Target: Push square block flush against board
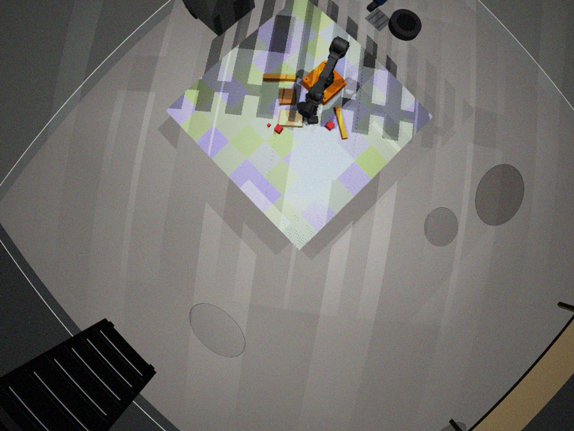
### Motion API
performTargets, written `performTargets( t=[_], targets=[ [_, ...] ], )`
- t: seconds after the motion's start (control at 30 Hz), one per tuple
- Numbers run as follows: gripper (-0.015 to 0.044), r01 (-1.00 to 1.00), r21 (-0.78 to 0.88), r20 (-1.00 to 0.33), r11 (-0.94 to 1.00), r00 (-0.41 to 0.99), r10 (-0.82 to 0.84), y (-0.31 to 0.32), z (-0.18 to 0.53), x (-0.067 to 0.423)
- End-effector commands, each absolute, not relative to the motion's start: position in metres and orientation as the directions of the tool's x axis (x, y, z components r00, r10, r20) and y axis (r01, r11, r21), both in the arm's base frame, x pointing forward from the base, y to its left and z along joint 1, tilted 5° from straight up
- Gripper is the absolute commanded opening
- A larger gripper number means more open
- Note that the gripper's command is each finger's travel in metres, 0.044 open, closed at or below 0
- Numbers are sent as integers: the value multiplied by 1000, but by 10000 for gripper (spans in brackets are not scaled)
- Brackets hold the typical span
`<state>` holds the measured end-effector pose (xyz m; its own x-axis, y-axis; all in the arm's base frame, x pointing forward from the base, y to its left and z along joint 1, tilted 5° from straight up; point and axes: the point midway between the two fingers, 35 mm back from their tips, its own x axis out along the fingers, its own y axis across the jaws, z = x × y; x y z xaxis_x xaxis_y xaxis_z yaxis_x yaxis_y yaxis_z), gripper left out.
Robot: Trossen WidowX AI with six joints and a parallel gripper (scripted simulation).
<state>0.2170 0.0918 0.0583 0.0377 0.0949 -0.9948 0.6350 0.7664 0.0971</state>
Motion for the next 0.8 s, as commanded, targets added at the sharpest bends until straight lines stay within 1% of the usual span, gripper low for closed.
performTargets(
  t=[0.0,0.2,0.4,0.77],
  targets=[
    [0,524,99,-995,846,39,92,93,61,228],
    [0,340,99,-995,935,40,91,96,63,244],
    [0,141,96,-995,985,41,91,99,64,260],
    [0,-234,79,-995,969,44,92,103,66,289]
  ],
)
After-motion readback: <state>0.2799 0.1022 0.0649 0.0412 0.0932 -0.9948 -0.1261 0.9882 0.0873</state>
